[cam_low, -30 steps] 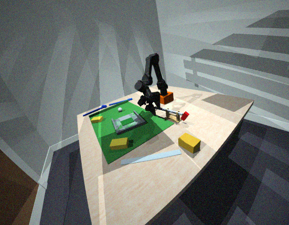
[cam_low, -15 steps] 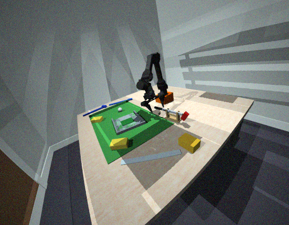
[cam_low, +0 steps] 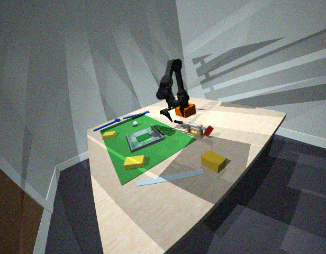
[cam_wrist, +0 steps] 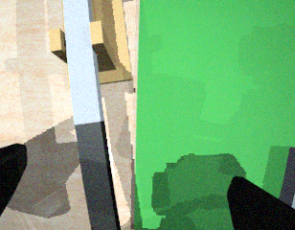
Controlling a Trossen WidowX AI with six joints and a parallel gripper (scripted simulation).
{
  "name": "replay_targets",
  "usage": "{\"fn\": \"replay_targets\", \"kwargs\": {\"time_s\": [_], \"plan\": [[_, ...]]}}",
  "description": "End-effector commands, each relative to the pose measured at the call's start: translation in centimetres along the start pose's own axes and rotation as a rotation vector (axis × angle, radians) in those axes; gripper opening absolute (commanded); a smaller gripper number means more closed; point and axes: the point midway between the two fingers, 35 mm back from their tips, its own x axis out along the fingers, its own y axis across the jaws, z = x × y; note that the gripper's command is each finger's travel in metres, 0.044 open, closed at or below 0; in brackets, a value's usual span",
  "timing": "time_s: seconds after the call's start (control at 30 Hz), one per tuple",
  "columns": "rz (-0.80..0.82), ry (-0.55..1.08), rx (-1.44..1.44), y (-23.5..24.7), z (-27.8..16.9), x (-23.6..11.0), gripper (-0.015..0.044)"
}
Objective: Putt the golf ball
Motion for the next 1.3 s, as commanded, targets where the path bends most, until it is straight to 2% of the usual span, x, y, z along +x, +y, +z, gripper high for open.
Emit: {"fn": "replay_targets", "kwargs": {"time_s": [0.0, 0.3, 0.8, 1.27], "plan": [[0.037, 0.098, -0.295, 1.3, -1.8, -1.1, 0.044], [0.037, 0.098, -0.295, 1.4, -1.8, -1.0, 0.044], [0.037, 0.098, -0.295, 1.2, -3.3, 3.2, 0.044], [0.037, 0.098, -0.295, 1.1, -3.8, 4.4, 0.044]]}}
